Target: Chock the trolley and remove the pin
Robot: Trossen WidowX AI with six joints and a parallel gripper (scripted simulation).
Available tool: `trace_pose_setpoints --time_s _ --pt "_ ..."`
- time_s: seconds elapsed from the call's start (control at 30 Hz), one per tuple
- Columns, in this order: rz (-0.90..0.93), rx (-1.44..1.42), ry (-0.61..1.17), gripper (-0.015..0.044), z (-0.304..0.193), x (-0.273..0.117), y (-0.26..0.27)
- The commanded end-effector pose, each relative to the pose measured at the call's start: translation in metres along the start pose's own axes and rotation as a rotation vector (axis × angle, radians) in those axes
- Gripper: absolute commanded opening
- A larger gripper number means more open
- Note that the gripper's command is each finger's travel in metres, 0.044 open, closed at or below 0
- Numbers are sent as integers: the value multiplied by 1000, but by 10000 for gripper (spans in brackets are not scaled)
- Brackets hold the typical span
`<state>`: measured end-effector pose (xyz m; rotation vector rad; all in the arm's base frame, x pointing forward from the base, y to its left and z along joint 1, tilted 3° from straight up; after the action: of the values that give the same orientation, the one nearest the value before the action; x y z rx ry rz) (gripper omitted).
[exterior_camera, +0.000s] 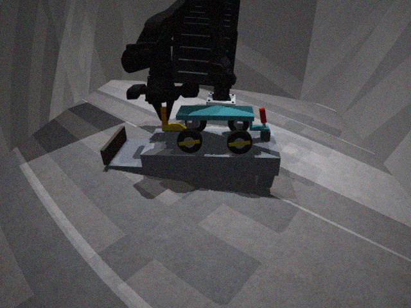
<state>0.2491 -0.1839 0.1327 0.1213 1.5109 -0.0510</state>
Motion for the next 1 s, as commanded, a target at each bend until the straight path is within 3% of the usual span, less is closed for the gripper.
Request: trace_pose_setpoints --time_s 0.0,0.47,0.7,0.97 --pt "8 1 3 0 0 0 5" --pt "-1 0 0 0 1 -1 4" --pt "-1 0 0 184 1 -1 4" --pt "7 1 3 190 0 -22 4"
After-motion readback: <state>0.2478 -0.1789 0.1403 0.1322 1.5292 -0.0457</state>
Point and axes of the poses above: the point midway between the two fingers, 35 mm back from their tips, its own x axis out along the fingers, its own y axis across the jaws, z = x × y, the point moved 7 cm from there along -x, back along the fingers, and after that the axes turned 1 degree about -x, right-handed, at the moved point
